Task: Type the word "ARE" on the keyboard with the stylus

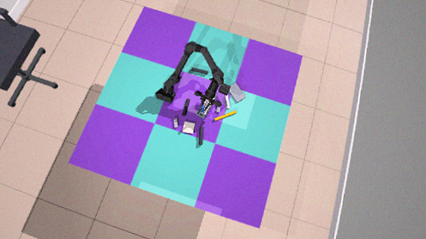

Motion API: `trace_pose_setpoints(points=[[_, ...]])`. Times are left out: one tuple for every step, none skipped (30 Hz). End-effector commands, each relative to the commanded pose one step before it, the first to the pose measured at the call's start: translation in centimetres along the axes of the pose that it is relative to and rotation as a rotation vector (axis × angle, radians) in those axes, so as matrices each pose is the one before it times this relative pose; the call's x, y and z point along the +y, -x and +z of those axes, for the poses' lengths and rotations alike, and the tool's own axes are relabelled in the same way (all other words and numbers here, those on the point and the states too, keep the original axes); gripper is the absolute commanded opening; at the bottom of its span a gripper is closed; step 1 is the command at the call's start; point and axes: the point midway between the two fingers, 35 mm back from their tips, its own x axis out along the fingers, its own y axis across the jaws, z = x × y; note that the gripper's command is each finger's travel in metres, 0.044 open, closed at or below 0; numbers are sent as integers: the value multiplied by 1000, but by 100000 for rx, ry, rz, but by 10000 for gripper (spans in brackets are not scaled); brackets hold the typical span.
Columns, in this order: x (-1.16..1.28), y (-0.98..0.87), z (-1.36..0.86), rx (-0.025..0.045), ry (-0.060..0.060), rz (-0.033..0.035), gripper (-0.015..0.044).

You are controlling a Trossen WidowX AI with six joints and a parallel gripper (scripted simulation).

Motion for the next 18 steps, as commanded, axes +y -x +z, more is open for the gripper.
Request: trace_pose_setpoints(points=[[-29, -138, 248, -240, -445, -140, 81], [0, -24, 42, -2, 0, 0, 81], [0, -26, 45, -3, 0, 0, 81], [0, -24, 42, -2, 0, 0, 81], [0, -26, 45, -3, 0, 0, 81], [0, -11, 18, -1, 0, 0, 81], [0, 0, 0, 0, 0, 0, 81], [0, -11, 19, -1, 0, 0, 81], [0, -14, 24, -1, 0, 0, 81], [0, -17, 30, -2, 0, 0, 81], [0, -20, 35, -2, 0, 0, 81], [0, -27, 46, -3, 0, 0, 81], [0, -25, 43, -3, 0, 0, 81], [0, -27, 46, -3, 0, 0, 81], [0, -24, 42, -2, 0, 0, 81], [0, -26, 45, -3, 0, 0, 81], [0, -21, 37, -2, 0, 0, 81], [0, -20, 35, -2, 0, 0, 81]])
